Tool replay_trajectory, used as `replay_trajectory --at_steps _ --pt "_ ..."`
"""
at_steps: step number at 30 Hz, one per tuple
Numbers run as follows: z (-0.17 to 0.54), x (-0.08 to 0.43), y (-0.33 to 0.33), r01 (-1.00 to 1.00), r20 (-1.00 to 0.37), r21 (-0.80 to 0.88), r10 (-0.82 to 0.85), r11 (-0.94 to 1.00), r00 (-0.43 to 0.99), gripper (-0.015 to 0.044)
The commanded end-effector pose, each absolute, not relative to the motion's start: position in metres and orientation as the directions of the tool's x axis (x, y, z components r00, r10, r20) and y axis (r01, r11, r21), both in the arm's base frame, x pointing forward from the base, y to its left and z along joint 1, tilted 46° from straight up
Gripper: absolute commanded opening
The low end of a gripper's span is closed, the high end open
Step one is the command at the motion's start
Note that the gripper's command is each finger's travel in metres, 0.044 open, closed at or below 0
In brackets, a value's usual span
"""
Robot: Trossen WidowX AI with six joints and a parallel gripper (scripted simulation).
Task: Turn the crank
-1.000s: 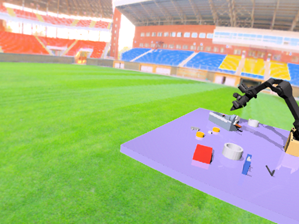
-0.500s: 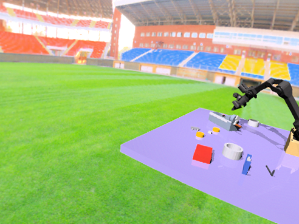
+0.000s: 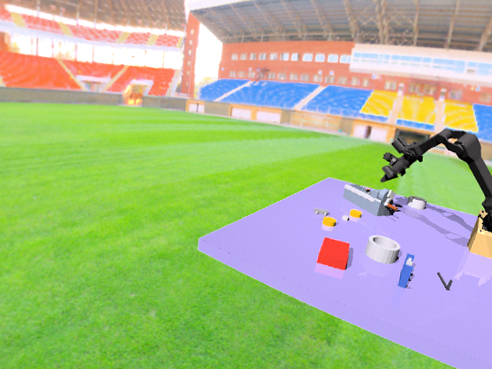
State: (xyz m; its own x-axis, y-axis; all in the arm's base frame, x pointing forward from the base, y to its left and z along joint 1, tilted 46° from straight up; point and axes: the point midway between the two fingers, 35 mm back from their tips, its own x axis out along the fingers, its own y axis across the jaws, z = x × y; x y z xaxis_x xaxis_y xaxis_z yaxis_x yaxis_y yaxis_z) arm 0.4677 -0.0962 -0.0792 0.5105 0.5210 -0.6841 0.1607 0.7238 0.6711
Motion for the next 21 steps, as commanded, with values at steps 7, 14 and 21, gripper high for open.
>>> replay_trajectory --at_steps 7,14,21 --pt "-0.0792 0.4677 -0.0962 0.161 -0.685 0.671 0.521 0.724 0.510 0.0289" --pt "-0.0792 0.4677 -0.0962 0.161 -0.685 0.671 0.521 0.724 0.510 0.0440" --pt "-0.0792 0.4677 -0.0962 0.161 -0.685 0.671 0.521 0.724 0.510 0.0256"
